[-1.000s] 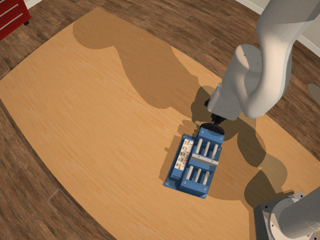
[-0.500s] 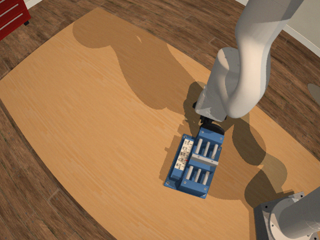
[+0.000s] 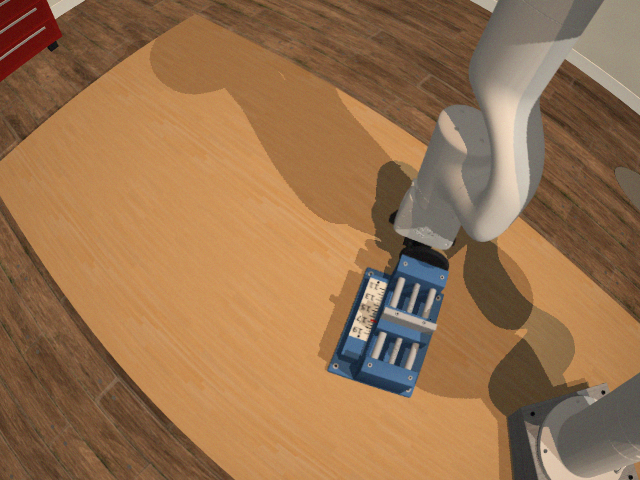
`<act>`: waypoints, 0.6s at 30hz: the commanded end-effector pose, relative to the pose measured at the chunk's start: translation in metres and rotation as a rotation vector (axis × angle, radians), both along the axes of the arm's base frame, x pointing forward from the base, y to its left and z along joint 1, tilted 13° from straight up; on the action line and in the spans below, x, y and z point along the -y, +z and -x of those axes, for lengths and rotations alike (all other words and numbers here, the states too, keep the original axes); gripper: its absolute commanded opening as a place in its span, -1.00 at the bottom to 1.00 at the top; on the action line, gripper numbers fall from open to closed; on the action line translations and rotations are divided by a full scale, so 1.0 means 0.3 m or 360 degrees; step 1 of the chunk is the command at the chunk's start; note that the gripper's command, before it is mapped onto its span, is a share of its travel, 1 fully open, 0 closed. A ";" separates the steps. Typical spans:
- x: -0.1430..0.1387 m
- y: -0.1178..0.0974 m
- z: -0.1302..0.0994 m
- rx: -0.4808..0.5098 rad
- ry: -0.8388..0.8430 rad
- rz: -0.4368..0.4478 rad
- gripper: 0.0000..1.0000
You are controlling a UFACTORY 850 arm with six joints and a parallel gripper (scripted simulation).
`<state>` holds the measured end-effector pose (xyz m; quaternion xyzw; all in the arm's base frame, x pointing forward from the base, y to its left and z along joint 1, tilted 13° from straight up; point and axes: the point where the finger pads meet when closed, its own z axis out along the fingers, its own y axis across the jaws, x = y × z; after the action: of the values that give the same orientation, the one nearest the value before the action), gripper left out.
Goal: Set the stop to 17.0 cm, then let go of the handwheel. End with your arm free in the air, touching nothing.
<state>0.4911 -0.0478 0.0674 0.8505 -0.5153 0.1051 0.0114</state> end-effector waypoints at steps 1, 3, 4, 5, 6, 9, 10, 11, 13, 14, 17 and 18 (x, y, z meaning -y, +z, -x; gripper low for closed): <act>0.005 -0.005 0.004 0.0017 -0.0001 0.0007 -0.88; 0.008 -0.009 0.009 0.0017 -0.0001 0.0007 -0.88; 0.010 -0.012 0.011 0.0017 -0.0001 0.0007 -0.88; 0.012 -0.014 0.014 0.0017 -0.0001 0.0007 -0.88; 0.014 -0.016 0.016 0.0017 -0.0001 0.0007 -0.88; 0.019 -0.021 0.024 0.0017 -0.0001 0.0007 -0.88; 0.021 -0.022 0.027 0.0017 -0.0001 0.0007 -0.88; 0.022 -0.023 0.030 0.0017 -0.0001 0.0007 -0.88; 0.026 -0.026 0.036 0.0017 -0.0001 0.0007 -0.88; 0.028 -0.027 0.039 0.0017 -0.0001 0.0007 -0.88; 0.030 -0.028 0.043 0.0017 -0.0001 0.0007 -0.88; 0.032 -0.029 0.046 0.0017 -0.0001 0.0007 -0.88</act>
<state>0.4785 -0.0562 0.0588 0.8502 -0.5158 0.1047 0.0132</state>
